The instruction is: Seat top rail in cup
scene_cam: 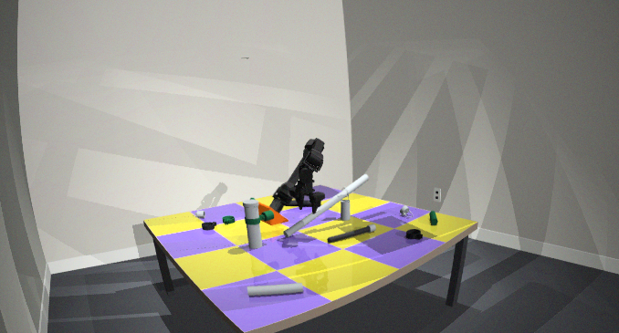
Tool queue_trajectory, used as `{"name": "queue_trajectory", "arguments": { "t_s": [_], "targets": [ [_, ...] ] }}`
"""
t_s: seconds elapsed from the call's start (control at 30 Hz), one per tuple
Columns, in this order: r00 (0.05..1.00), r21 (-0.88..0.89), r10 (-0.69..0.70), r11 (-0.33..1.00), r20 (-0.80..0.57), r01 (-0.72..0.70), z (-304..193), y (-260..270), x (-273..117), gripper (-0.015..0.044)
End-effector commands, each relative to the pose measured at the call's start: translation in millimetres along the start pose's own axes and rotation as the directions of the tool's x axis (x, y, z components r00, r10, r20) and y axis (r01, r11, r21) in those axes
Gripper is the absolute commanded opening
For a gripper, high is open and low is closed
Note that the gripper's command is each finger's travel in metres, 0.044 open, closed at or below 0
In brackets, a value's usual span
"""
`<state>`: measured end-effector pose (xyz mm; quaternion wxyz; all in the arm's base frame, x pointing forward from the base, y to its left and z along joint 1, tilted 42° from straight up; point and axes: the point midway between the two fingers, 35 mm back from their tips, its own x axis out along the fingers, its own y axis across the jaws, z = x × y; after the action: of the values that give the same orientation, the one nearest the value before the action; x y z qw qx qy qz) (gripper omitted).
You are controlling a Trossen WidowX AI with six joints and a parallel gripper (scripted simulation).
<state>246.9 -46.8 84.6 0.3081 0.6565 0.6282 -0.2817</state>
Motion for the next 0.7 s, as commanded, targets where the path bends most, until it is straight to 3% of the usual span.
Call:
{"name": "queue_trajectory", "arguments": {
  "t_s": [0.0, 0.67],
  "targets": [
    [1.000, 0.003, -0.001, 1.000, -0.006, 0.001, -1.4, -0.9, 9.1, 0.0440],
    [1.000, 0.003, 0.000, 1.000, -0.005, 0.000, -0.9, 0.8, 37.5, 0.0440]
  ]
}}
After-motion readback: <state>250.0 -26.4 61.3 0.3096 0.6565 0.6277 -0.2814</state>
